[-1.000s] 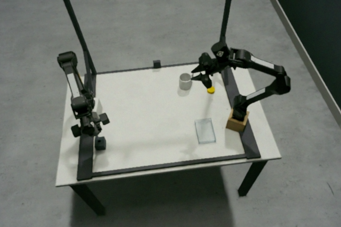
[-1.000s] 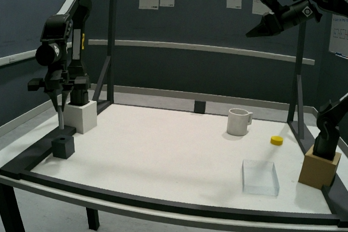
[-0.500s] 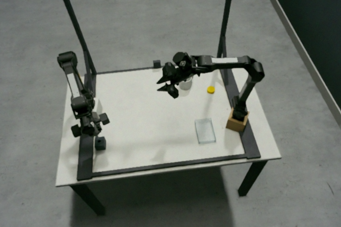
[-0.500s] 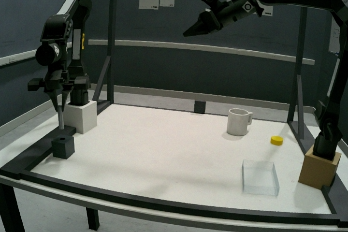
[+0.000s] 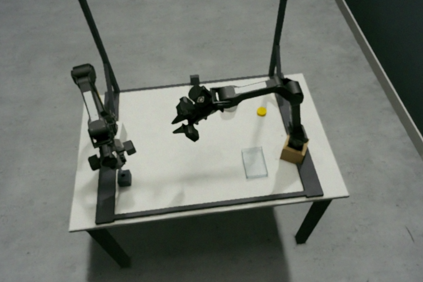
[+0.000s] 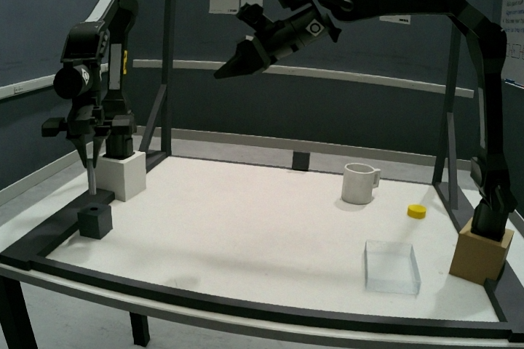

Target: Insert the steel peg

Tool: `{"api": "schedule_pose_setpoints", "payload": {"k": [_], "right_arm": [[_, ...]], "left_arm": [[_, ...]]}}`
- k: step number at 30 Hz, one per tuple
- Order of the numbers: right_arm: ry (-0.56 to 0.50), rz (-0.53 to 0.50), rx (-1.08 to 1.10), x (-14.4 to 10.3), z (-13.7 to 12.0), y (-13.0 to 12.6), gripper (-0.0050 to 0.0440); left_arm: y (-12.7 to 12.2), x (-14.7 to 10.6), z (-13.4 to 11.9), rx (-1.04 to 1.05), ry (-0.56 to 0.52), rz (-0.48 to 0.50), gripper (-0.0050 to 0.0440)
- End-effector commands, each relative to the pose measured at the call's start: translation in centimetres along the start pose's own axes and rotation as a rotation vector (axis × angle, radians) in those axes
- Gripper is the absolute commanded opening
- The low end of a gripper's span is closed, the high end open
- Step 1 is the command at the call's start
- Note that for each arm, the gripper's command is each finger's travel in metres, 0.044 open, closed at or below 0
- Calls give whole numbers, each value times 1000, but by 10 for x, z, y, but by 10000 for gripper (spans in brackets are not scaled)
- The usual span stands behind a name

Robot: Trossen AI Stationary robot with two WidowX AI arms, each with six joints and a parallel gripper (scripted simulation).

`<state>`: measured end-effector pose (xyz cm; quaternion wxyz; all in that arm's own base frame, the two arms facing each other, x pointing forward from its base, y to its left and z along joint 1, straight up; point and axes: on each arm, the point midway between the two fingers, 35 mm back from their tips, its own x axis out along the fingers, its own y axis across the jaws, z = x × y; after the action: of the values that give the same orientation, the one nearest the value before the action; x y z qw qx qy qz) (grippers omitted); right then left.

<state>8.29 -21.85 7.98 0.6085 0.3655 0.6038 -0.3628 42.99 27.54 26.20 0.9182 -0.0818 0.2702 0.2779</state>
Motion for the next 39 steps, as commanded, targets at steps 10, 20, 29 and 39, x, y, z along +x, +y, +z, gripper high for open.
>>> {"api": "schedule_pose_setpoints", "payload": {"k": [10, 20, 29, 39], "right_arm": [[-3, 2, 0, 23, 0, 1, -50], [-24, -1, 0, 18, 4, 0, -50], [-30, -13, 1, 19, 1, 1, -50], [-35, -19, 0, 22, 0, 1, -50]], "left_arm": [[0, -10, 23, 1, -57, -2, 200], [0, -8, 17, 0, -44, -1, 200], [0, -8, 17, 0, -44, -1, 200], [0, -8, 17, 0, -44, -1, 200]]}}
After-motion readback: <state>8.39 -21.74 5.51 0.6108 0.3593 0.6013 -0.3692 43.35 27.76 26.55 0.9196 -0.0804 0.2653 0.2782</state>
